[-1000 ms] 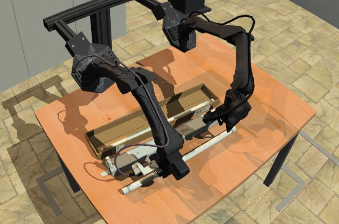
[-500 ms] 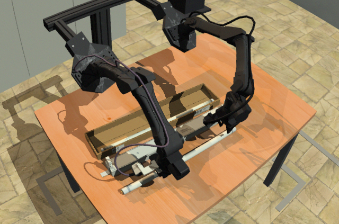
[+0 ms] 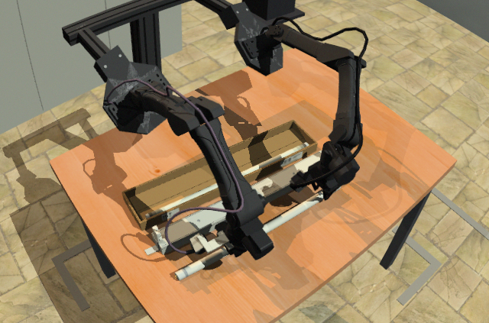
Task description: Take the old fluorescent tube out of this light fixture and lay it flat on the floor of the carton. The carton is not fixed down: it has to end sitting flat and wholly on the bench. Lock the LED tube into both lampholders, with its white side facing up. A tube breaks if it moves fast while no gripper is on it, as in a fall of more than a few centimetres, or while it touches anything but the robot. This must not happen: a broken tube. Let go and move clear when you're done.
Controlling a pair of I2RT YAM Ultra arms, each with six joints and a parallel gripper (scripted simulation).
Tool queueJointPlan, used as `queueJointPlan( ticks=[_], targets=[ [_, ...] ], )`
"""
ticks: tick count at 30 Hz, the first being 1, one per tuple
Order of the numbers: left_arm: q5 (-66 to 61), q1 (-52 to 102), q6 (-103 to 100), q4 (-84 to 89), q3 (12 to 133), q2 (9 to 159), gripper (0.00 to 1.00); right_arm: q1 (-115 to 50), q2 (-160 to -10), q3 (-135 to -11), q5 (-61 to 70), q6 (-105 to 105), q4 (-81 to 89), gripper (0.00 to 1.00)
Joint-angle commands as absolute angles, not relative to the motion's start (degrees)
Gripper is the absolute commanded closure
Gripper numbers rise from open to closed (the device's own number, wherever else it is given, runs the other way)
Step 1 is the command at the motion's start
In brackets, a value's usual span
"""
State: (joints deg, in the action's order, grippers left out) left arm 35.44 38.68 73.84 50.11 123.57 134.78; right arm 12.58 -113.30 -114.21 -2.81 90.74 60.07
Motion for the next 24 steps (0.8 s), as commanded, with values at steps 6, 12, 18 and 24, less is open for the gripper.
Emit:
queueJointPlan(
  ticks=[6,12,18,24],
  targets=[
    [34.21,39.66,75.08,48.87,124.75,134.69,0.51,12.85,-112.31,-116.06,-3.52,90.75,61.2,0.89],
    [34.19,39.88,75.04,49.34,124.82,134.88,0.89,12.85,-112.31,-116.06,-3.52,90.75,61.2,0.89],
    [34.19,39.95,75.04,49.38,124.81,134.87,0.89,12.85,-112.31,-116.07,-3.14,90.74,61.21,0.89],
    [34.19,39.95,75.04,49.38,124.81,134.87,0.89,12.85,-112.31,-116.07,-3.14,90.74,61.21,0.89]
  ],
)
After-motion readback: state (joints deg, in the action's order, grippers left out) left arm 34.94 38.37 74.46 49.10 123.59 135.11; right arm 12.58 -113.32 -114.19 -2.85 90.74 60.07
